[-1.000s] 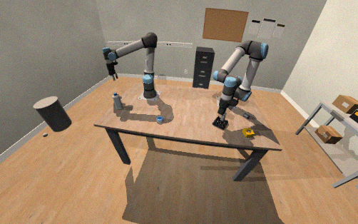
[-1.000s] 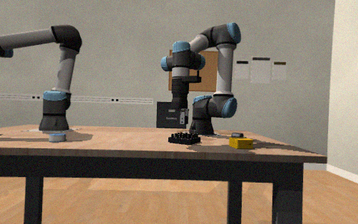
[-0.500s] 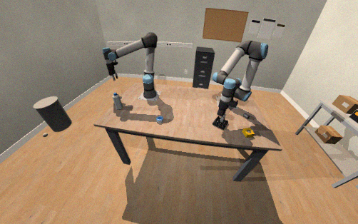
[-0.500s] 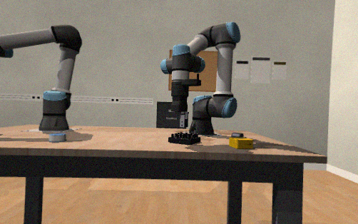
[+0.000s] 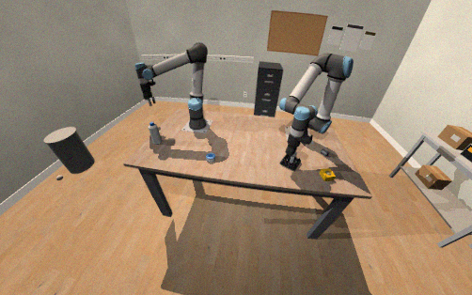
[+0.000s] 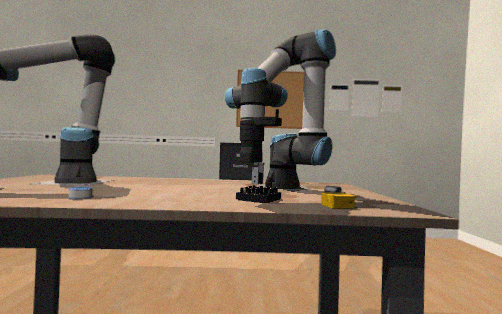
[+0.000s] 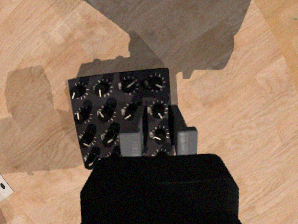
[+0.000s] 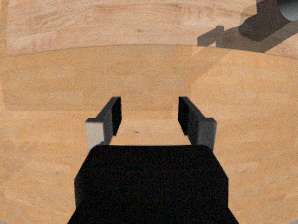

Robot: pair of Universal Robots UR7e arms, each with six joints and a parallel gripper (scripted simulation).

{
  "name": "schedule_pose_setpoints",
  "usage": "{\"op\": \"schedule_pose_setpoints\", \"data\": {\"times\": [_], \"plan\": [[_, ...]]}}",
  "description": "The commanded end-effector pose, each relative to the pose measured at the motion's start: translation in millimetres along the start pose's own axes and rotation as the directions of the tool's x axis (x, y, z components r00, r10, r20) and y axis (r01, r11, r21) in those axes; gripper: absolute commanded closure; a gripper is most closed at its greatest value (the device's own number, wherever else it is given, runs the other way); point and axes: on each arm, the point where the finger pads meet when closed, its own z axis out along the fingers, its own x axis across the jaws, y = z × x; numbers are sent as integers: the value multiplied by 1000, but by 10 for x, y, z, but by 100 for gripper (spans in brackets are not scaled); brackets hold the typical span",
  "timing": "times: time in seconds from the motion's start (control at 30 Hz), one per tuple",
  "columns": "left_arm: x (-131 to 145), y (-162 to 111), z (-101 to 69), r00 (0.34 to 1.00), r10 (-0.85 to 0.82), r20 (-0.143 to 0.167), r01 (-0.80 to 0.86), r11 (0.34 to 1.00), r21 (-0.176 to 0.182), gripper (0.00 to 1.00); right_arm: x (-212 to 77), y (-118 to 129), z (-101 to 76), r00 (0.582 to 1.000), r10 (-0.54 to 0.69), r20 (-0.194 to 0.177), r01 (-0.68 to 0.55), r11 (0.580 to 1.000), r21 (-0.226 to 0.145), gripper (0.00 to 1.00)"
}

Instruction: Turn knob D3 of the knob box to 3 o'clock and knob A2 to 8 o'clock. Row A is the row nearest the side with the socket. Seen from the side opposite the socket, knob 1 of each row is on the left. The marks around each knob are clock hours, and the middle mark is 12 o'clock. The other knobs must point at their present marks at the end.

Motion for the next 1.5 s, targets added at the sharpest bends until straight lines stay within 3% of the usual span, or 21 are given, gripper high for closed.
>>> {"op": "schedule_pose_setpoints", "data": {"times": [0.0,1.13,1.47], "plan": [[6,1,39,1000,0,-1,0,1000,0,54,1,3,-5,1000,0,0,0,1000,-2,0],[9,1,96,1000,0,-1,0,1000,0,54,1,3,-5,1000,0,0,0,1000,-2,0],[9,1,204,1000,0,-1,0,1000,0,54,1,3,-5,1000,0,0,0,1000,-2,0]]}}
